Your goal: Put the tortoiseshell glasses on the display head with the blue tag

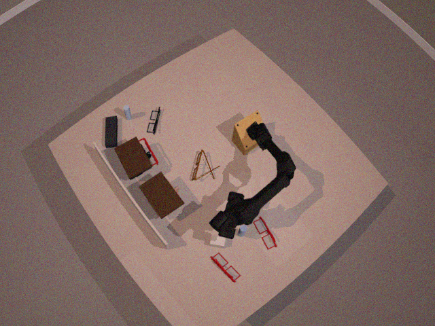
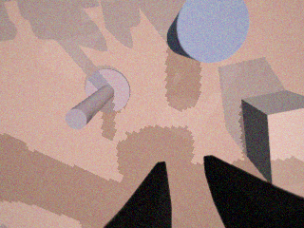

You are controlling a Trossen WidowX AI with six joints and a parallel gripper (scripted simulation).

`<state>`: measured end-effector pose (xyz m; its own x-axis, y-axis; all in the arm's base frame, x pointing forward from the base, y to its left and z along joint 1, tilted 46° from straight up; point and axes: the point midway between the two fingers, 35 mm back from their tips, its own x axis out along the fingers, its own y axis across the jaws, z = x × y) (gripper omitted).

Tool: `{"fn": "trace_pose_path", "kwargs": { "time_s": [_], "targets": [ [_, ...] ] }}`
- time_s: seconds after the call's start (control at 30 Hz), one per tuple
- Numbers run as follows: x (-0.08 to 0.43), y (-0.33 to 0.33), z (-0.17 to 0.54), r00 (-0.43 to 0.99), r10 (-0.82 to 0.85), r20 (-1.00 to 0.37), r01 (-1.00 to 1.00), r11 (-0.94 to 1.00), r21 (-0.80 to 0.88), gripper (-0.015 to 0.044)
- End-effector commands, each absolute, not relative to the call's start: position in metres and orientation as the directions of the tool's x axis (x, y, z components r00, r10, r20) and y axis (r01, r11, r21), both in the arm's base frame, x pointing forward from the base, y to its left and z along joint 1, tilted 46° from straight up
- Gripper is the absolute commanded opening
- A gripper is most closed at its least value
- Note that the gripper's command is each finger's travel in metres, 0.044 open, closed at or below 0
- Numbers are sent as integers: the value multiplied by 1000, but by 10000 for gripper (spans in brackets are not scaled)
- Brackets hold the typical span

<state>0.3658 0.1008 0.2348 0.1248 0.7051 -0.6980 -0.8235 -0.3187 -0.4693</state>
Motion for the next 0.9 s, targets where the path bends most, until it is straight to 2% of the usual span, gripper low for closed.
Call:
{"fn": "trace_pose_path", "kwargs": {
  "time_s": [0.0,0.87],
  "targets": [
    [320,109,282,143,709,-691,-805,-322,-498,0],
    [321,125,268,143,708,-691,-805,-323,-498,0]
  ]
}}
